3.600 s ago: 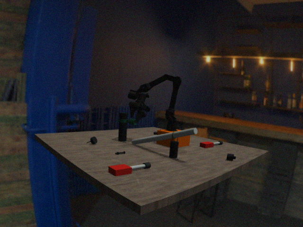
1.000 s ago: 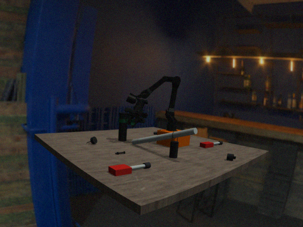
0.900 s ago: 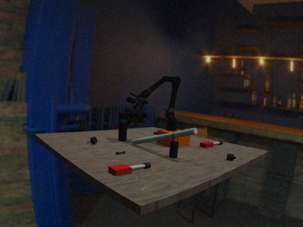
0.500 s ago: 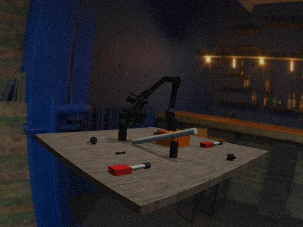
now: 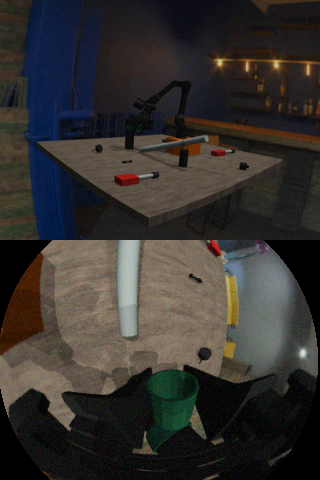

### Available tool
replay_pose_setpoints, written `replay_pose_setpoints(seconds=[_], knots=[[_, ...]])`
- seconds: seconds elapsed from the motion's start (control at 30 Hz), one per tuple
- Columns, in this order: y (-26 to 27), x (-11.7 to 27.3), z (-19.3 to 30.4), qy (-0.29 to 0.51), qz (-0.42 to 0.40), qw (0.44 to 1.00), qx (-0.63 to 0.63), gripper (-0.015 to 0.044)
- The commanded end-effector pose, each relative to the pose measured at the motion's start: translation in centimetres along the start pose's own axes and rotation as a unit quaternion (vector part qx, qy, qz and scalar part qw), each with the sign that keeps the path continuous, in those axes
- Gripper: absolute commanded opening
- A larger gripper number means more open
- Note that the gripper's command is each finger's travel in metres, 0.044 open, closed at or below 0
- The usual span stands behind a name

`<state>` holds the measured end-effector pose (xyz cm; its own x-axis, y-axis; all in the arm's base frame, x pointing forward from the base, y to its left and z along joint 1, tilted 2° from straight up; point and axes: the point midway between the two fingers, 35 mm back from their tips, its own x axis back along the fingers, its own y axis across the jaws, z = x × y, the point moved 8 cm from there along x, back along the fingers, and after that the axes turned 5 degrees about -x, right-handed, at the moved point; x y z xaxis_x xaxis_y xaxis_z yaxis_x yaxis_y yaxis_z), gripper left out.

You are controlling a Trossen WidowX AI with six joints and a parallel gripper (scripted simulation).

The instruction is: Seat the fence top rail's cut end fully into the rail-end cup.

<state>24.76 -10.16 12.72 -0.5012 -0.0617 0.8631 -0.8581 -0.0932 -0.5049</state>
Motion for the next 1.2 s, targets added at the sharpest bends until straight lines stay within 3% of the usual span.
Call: replay_pose_setpoints(seconds=[0.0,0.33,0.9,1.17], knots=[[0.1,0.1,0.1,-0.002,0.0,1.0,0.005,0.0],[0.0,0.0,0.0,-0.001,0.0,1.0,0.002,0.0],[-0.8,1.4,-1.7,0.0,0.0,1.0,-0.001,0.044],[-1.6,3.4,-4.2,0.001,0.001,1.0,-0.005,0.044]])
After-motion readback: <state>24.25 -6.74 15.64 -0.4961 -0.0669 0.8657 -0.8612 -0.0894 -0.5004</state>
